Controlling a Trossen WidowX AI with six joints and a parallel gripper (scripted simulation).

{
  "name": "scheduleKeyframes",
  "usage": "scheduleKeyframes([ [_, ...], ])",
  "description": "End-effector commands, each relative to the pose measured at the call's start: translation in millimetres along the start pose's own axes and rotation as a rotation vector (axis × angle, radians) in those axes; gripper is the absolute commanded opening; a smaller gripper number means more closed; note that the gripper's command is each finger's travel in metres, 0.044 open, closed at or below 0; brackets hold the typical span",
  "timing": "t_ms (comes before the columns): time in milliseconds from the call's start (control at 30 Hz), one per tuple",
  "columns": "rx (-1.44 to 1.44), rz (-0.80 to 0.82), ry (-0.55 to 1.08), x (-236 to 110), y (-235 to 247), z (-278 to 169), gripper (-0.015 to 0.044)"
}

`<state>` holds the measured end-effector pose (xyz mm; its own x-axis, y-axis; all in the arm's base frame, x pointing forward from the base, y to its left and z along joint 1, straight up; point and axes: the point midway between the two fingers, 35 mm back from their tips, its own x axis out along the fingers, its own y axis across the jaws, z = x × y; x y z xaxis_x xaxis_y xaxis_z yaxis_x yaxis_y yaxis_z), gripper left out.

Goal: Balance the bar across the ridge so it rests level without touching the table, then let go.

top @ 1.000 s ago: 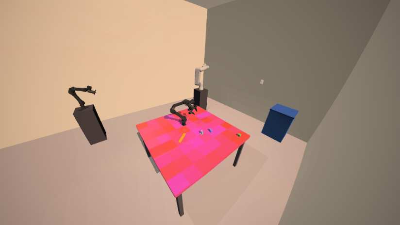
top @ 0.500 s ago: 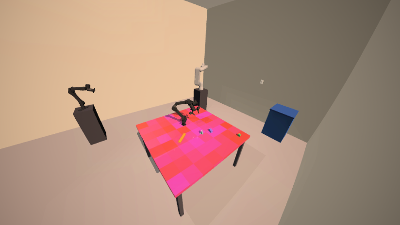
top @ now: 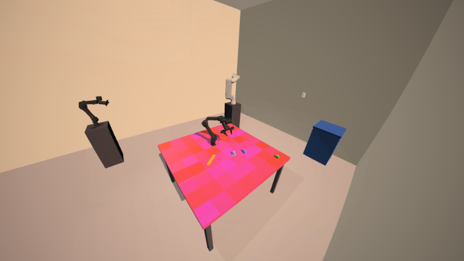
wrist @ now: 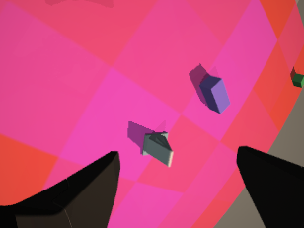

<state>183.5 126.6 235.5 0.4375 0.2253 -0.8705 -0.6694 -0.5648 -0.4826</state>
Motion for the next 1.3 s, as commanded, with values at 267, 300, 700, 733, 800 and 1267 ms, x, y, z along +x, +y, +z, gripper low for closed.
scheduleKeyframes([
  [267, 0.402, 0.066, 0.072, 15, -8, -39, 0.0315],
  [300, 0.435, 0.071, 0.079, 16, -9, -42, 0.0315],
  [700, 0.842, 0.115, 0.167, 31, -8, -88, 0.0315],
  [733, 0.877, 0.119, 0.174, 32, -7, -92, 0.0315],
  [800, 0.946, 0.125, 0.190, 34, -6, -100, 0.0315],
  [1267, 1.315, 0.161, 0.283, 44, 12, -144, 0.0315],
])
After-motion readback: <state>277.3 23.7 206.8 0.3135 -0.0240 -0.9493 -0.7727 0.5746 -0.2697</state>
